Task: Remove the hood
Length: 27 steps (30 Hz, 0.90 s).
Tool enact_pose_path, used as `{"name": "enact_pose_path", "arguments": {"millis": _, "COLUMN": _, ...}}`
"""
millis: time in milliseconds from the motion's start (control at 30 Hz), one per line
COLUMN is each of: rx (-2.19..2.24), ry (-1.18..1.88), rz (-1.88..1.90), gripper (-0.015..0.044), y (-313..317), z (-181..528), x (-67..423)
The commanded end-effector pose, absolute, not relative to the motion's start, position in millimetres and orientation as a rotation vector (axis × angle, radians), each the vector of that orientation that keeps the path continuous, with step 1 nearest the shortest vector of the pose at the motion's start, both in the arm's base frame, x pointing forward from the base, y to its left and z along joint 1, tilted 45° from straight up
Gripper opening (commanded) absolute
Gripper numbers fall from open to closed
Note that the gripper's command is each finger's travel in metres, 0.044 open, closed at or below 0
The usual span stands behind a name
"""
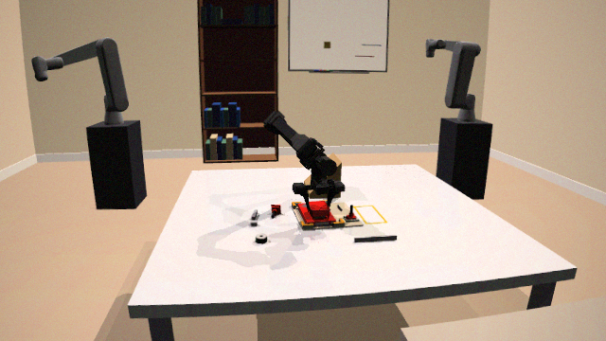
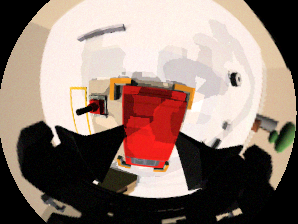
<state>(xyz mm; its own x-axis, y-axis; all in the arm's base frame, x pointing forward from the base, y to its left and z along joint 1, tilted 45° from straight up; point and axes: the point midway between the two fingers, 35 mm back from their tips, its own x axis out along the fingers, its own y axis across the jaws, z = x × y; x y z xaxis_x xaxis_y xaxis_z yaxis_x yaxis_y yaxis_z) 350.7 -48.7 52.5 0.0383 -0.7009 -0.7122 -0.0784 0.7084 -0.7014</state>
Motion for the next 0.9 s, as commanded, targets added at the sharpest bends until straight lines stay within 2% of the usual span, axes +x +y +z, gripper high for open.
{"name": "enact_pose_path", "arguments": {"millis": 0, "rx": -0.674, "ry": 1.471, "rz": -0.536, "gripper": 0.0000, "y": -44, "z": 55, "x": 351}}
{"name": "enact_pose_path", "arguments": {"millis": 867, "rx": -0.672, "ry": 1.473, "rz": -0.533, "gripper": 0.0000, "y": -13, "z": 86, "x": 350}}
